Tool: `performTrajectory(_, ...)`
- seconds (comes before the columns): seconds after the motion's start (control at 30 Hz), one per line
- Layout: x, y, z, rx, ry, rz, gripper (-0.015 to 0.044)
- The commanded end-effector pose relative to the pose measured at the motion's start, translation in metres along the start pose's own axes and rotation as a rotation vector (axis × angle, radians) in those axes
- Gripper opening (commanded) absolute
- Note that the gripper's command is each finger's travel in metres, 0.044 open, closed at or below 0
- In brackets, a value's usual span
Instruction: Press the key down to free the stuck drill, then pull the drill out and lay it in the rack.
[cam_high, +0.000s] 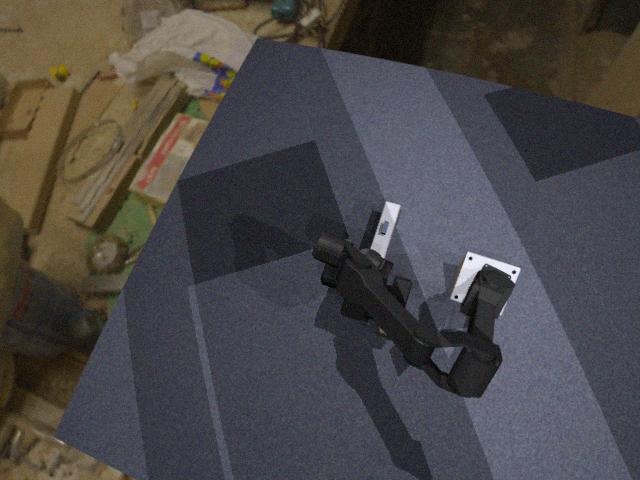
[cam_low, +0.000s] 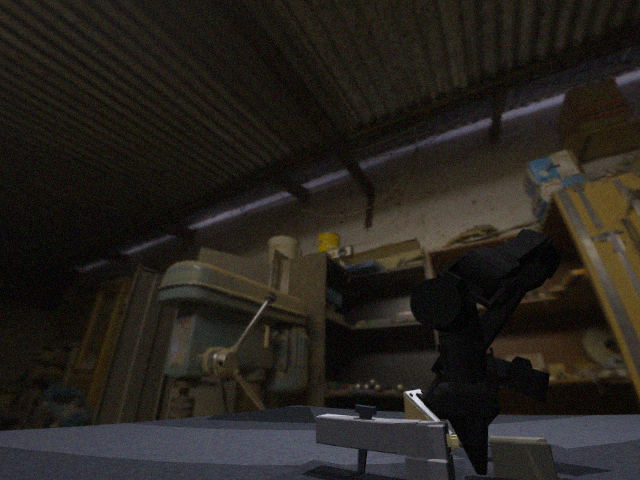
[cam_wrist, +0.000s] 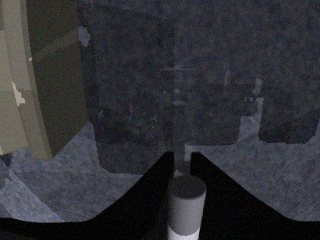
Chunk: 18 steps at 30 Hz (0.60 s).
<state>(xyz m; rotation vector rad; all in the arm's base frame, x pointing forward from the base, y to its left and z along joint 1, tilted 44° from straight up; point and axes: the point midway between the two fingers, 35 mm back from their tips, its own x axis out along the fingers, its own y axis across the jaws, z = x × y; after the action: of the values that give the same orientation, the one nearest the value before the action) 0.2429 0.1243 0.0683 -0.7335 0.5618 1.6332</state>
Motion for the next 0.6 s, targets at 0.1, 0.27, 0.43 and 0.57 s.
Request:
performTrajectory(0.1, -0.001, -0.001, 0.011, -0.001, -0.006, -0.003, 0.0)
performTrajectory(0.27, -0.001, -0.002, 0.018, -0.001, -0.007, -0.003, 0.0)
performTrajectory(0.43, -0.002, -0.002, 0.026, -0.001, -0.007, -0.003, 0.0)
performTrajectory(0.57, -0.002, -0.002, 0.031, -0.001, -0.008, -0.003, 0.0)
